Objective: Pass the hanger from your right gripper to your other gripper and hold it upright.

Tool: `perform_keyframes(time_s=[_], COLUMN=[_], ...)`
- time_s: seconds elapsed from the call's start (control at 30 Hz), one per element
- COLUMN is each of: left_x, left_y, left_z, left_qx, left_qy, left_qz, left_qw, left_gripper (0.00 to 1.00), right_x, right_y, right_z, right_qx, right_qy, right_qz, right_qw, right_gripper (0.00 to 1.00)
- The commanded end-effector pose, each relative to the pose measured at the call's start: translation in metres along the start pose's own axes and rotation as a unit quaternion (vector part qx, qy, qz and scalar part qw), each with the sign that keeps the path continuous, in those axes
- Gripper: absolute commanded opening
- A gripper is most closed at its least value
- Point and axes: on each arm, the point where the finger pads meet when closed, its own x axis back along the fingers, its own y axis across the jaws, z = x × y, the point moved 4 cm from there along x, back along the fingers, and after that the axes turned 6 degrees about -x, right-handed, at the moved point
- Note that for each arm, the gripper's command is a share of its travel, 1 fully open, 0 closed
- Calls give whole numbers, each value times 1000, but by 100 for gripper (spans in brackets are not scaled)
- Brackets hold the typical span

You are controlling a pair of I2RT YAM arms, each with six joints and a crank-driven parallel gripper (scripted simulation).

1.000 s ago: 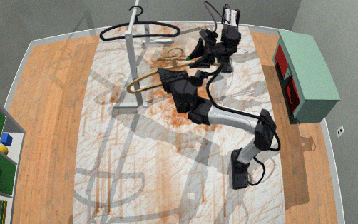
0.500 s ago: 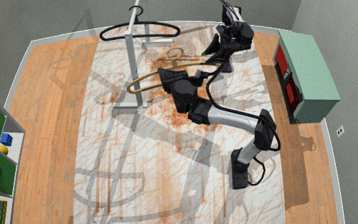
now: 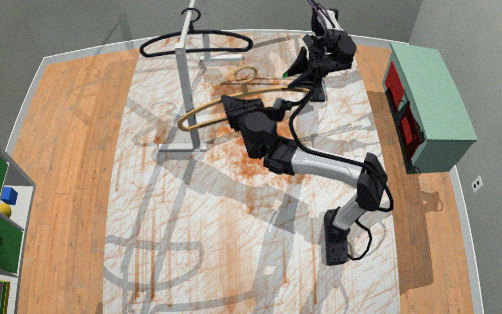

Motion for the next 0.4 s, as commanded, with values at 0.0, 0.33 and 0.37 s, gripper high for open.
perform_keyframes(time_s=[0.0,0.33,0.37], left_x=[0,0,0], left_y=[17,17,17], left_z=[-3,-3,-3], left_qx=[-21,-21,-21], left_qy=[-3,-3,-3], left_qz=[-19,-19,-19], left_qw=[1000,1000,1000], left_gripper=[0,0,0], right_x=[1,0,0], right_y=[0,0,0], right_z=[-9,-5,-5], right_qx=[-18,-10,-10], right_qy=[-5,-3,-3], right_qz=[1,1,1], right_qw=[1000,1000,1000], right_gripper=[46,46,46])
